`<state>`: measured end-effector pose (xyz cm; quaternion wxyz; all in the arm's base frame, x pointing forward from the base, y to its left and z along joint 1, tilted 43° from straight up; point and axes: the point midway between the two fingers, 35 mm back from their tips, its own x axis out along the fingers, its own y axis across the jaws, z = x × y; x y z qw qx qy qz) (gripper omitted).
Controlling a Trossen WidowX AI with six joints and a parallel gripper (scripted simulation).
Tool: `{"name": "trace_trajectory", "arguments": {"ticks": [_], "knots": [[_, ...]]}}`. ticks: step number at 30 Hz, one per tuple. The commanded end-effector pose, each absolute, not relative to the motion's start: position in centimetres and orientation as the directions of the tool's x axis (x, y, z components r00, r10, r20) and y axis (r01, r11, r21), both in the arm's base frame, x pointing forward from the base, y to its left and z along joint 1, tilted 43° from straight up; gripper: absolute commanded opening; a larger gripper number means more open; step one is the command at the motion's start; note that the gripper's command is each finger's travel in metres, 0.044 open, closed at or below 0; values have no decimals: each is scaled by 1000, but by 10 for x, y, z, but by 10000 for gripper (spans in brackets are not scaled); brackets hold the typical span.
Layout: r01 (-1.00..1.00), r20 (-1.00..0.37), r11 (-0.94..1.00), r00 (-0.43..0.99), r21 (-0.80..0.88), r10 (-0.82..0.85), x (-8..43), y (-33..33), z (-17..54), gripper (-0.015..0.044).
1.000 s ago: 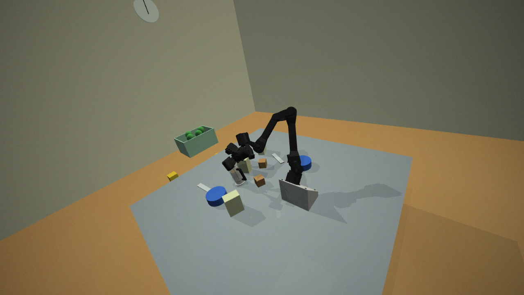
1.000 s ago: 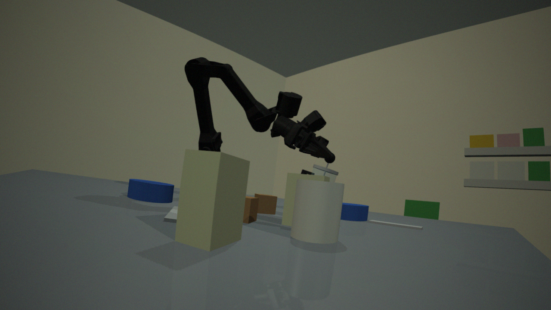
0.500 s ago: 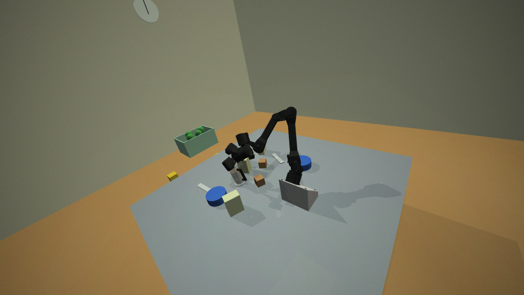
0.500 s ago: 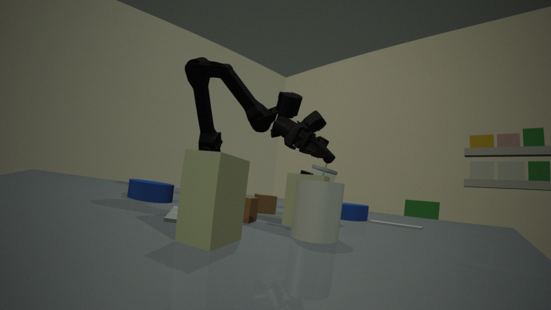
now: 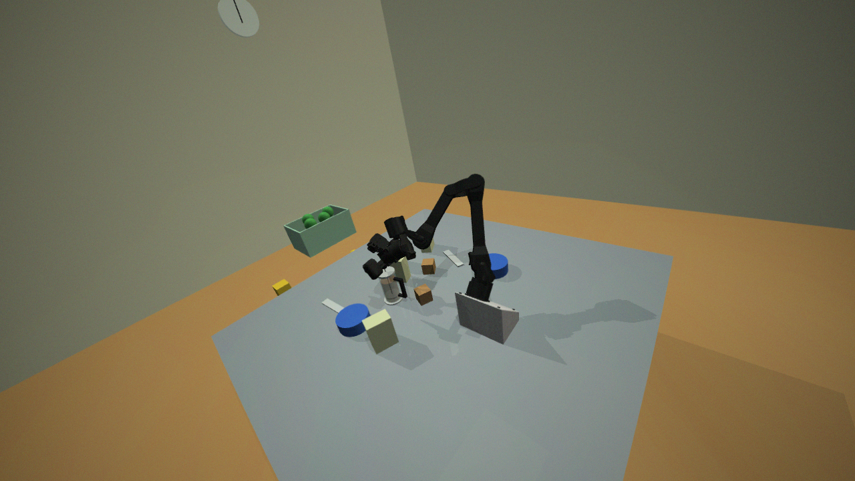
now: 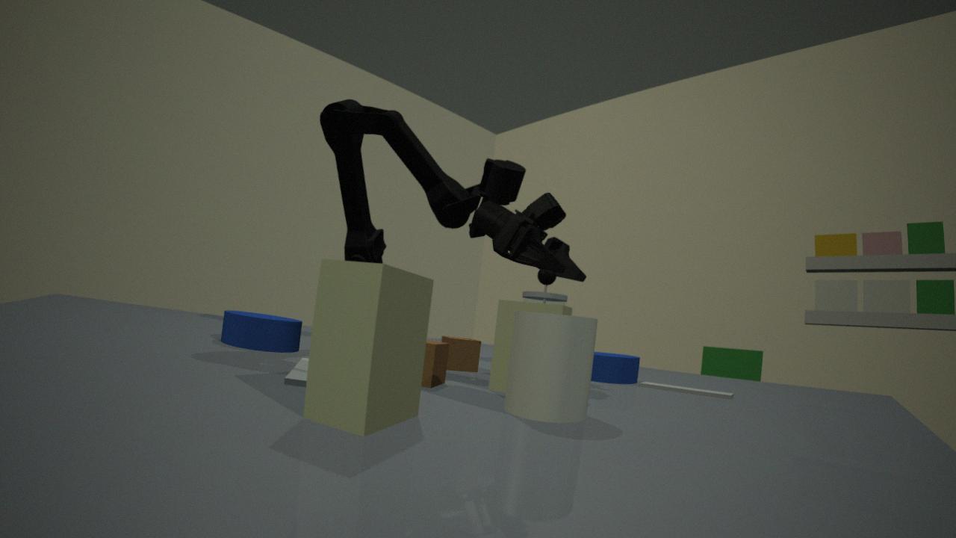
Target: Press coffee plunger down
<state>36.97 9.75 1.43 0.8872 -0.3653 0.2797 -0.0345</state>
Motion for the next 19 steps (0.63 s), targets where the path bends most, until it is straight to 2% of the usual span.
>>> {"name": "trace_trajectory", "arguments": {"ticks": [1,7,19], "knots": [[-137,-467,737,845,-662,-262,366,111,31,440],[-140,-470,730,841,-669,-270,339,141,80,440],[-139,-470,730,841,-669,-270,337,141,80,440]]}}
